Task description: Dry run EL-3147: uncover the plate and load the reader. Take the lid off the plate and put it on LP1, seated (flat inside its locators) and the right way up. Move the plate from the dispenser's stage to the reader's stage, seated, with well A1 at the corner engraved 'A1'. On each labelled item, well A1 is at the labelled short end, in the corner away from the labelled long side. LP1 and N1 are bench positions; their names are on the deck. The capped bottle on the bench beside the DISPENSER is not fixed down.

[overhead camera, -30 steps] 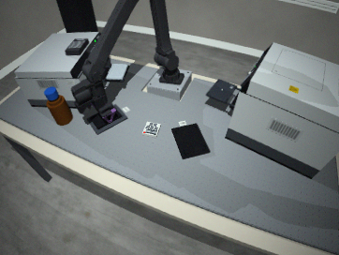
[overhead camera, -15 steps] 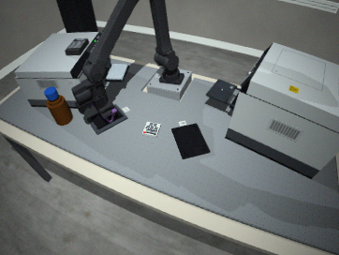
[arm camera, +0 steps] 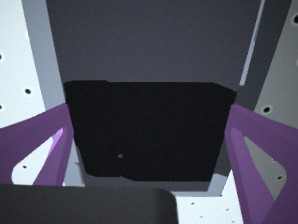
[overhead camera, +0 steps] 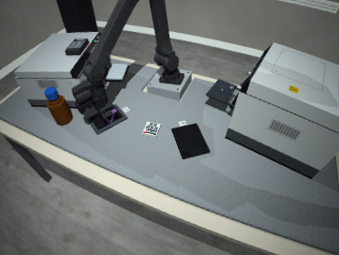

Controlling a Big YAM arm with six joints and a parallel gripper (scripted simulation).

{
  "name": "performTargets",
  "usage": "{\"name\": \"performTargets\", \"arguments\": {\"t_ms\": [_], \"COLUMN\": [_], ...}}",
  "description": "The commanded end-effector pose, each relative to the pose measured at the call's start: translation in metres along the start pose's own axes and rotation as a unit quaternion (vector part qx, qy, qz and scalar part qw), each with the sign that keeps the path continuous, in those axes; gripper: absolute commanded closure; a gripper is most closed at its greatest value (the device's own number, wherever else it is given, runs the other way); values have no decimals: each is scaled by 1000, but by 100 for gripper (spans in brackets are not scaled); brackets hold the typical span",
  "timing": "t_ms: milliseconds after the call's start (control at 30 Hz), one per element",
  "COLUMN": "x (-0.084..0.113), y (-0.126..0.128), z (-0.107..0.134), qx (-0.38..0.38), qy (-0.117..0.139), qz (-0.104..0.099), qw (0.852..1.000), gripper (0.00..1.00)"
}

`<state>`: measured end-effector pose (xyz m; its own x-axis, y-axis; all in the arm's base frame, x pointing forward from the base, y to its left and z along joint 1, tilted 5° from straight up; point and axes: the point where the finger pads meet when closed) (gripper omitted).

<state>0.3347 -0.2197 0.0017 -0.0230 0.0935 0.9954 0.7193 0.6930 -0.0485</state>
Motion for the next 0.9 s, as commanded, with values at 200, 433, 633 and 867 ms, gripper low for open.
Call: {"name": "performTargets", "arguments": {"t_ms": [200, 433, 633, 867], "x": [-16, -18, -20, -22], "y": [-3, -5, -6, -8], "z": [9, 11, 12, 15], "qx": [-2, -2, -2, 0], "qy": [14, 18, 20, 25], "qz": [2, 3, 4, 5], "qw": [1000, 1000, 1000, 1000], "gripper": [15, 15, 15, 15]}}
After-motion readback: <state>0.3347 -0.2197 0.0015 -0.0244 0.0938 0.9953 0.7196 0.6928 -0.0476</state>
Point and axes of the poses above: the point where the finger pads meet when closed, its own x axis back along the fingers, its own y axis across the jaws, z = x × y, and after that the axes turned 15 degrees about -x, right-handed
